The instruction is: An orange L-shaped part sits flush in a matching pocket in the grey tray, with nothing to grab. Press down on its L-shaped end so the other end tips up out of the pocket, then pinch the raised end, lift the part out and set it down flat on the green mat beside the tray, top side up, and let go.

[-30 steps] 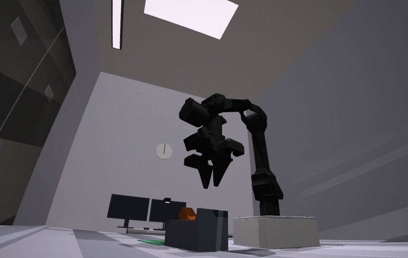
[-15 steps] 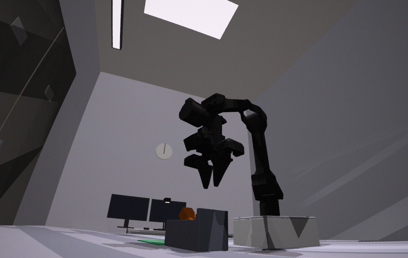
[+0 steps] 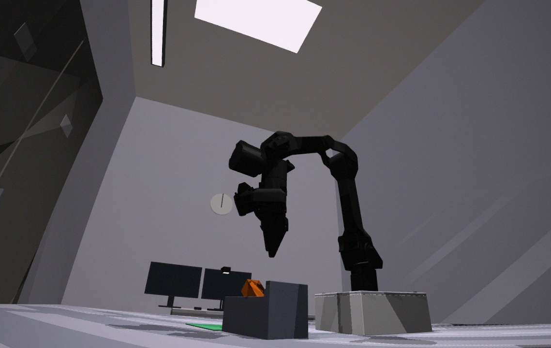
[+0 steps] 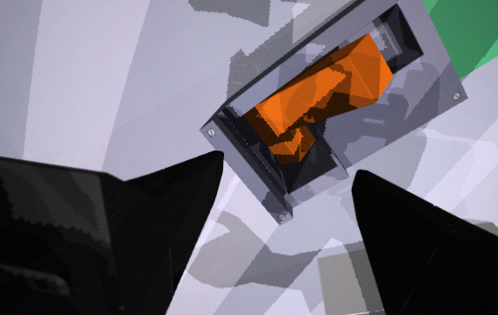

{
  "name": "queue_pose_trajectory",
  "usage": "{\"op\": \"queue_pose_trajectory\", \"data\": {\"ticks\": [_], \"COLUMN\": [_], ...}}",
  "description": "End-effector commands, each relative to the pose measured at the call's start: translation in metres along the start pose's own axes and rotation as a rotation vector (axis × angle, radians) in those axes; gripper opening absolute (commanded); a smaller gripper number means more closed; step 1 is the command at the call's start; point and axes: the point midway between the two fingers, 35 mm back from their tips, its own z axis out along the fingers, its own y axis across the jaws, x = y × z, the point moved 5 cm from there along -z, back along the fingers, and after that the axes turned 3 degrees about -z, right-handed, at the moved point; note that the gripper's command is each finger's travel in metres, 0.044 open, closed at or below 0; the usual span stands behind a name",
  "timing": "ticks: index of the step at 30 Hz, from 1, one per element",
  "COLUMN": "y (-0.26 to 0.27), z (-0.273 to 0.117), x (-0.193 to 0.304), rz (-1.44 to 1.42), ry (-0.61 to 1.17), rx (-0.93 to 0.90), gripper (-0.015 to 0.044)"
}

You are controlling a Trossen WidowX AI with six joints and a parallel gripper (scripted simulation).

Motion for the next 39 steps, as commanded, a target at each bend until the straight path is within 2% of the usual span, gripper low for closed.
{"op": "queue_pose_trajectory", "data": {"ticks": [1, 4, 12, 19, 39], "y": [-0.023, -0.029, -0.029, -0.030, -0.029], "z": [-0.001, -0.001, 0.000, 0.028, 0.055], "x": [-0.023, -0.029, -0.029, -0.029, -0.029], "rz": [0.648, 0.816, 0.816, 0.816, 0.816], "ry": [0.002, 0.002, 0.002, 0.002, 0.002], "rx": [0.008, 0.011, 0.011, 0.011, 0.011], "gripper": [0.0280, 0.0280, 0.0280, 0.0280, 0.0280]}}
